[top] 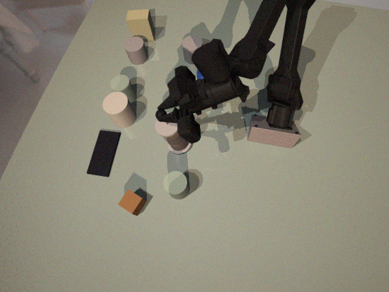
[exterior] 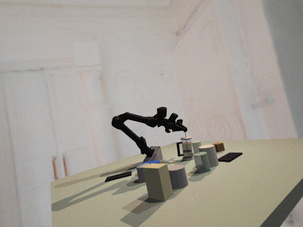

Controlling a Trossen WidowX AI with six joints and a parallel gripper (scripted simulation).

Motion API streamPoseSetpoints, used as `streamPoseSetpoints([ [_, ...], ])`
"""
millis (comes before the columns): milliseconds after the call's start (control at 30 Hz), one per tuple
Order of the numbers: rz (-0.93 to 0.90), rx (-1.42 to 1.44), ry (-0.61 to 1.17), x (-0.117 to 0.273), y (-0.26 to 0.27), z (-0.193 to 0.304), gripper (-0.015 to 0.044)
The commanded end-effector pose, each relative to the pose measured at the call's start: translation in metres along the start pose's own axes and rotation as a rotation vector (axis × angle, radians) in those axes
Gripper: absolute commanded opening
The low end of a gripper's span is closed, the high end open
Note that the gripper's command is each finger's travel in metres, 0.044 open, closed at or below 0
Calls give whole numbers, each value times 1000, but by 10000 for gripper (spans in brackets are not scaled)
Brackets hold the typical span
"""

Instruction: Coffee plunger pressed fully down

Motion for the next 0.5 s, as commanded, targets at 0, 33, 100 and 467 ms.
streamPoseSetpoints([
  [0,21,51,64,-10,-5,24,114],
  [33,21,51,64,-10,-5,24,114],
  [100,22,51,64,-11,-4,23,114],
  [467,22,50,64,-13,-3,21,114],
])
Point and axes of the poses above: the point midway between the two fingers, 35 mm back from their tips, its own x axis back along the fingers, its own y axis across the jaws, z = x × y, the point moved 1 cm from there along x, back along the fingers, and after that the axes turned 9 degrees about -x, right-handed, at the moved point
